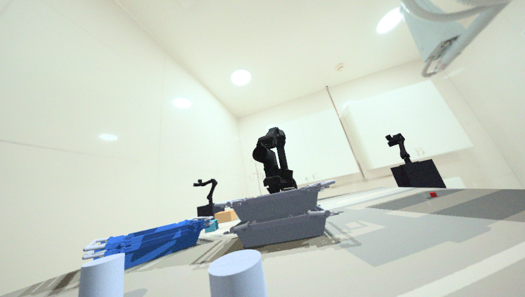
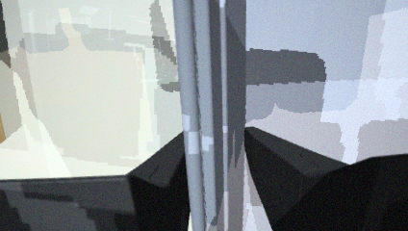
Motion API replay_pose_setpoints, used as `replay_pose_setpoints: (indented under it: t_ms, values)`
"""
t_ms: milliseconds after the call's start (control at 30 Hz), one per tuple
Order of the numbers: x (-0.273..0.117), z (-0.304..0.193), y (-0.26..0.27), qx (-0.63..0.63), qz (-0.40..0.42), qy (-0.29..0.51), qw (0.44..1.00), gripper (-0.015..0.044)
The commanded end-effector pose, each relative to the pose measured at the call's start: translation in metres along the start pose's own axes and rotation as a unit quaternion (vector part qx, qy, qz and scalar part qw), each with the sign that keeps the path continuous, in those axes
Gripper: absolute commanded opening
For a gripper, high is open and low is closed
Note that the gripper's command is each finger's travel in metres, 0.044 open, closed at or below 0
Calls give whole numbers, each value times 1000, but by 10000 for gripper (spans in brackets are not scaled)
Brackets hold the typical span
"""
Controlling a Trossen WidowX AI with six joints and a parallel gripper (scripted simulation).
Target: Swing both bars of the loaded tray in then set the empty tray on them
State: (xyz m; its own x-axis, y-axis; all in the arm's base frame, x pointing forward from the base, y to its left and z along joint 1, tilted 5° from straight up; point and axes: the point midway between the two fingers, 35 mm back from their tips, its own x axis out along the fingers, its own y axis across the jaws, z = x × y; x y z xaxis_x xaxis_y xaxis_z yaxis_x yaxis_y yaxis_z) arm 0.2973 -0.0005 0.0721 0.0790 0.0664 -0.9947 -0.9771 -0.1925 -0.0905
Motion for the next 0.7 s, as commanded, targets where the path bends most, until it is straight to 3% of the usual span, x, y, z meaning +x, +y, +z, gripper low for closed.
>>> replay_pose_setpoints:
  t_ms: [0, 600, 667]
  values:
    - [1, 0, 2, 0, 4, 0, 1000, 176]
    - [1, 0, 2, 0, 4, 0, 1000, 440]
    - [1, 0, 1, 0, 2, -1, 1000, 440]
